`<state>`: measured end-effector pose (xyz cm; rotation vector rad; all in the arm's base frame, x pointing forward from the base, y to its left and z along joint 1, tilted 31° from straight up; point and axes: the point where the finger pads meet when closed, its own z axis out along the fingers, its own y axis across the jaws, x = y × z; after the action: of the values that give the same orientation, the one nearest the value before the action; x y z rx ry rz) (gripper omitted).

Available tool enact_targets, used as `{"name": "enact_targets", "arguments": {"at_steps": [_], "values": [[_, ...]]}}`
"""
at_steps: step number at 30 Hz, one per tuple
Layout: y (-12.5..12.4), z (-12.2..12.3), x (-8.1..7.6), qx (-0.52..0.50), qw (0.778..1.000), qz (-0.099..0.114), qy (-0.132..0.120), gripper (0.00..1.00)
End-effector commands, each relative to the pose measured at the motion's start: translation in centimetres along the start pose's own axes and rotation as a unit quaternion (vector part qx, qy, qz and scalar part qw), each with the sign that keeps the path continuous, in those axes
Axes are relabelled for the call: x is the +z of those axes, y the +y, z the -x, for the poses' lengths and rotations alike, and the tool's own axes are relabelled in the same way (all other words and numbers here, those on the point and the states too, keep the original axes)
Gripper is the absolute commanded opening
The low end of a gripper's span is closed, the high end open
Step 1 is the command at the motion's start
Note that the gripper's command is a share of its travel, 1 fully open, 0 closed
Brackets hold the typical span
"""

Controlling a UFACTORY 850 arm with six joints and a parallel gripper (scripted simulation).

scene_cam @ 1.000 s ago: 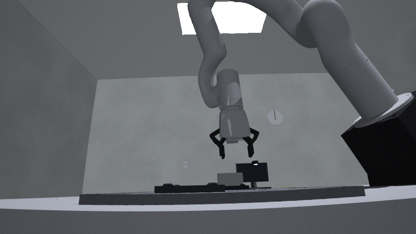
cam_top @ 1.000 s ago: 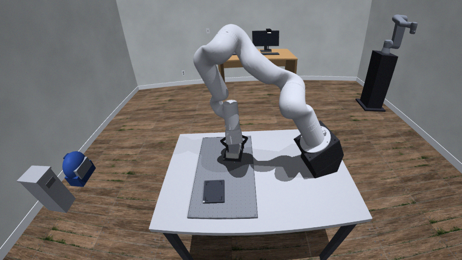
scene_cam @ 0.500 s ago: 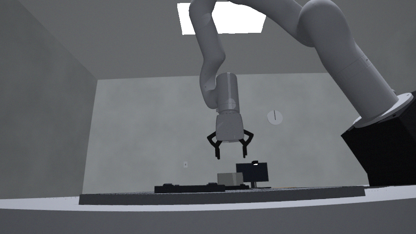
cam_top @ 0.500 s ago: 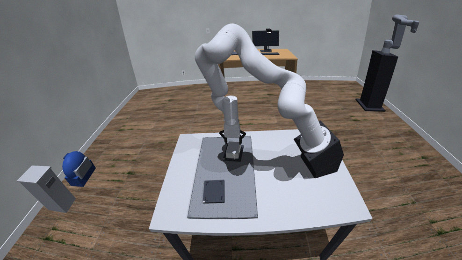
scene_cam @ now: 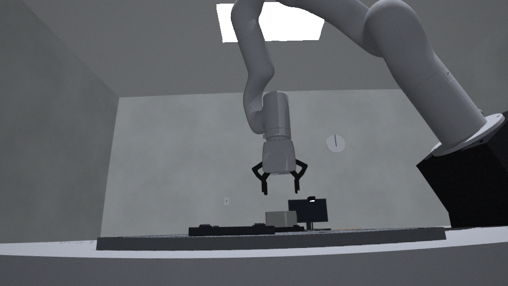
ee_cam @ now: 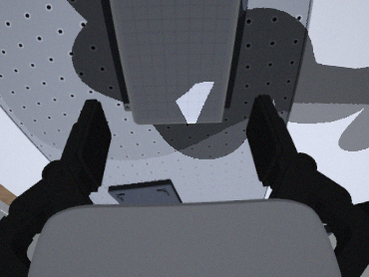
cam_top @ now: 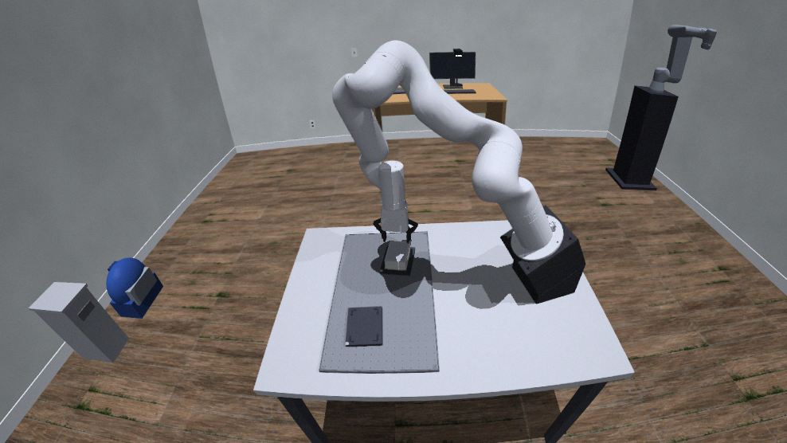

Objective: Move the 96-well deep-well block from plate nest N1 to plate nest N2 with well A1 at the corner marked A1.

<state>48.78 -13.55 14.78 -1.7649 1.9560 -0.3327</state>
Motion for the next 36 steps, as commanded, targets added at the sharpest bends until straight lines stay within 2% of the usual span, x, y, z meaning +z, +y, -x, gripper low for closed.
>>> {"name": "enact_targets", "arguments": {"at_steps": [1, 36], "values": [[-0.1, 0.0, 0.1, 0.000, 1.000, -0.001, 0.000, 1.00], [-0.1, 0.0, 5.3, 0.000, 1.000, 0.000, 0.000, 1.00]]}}
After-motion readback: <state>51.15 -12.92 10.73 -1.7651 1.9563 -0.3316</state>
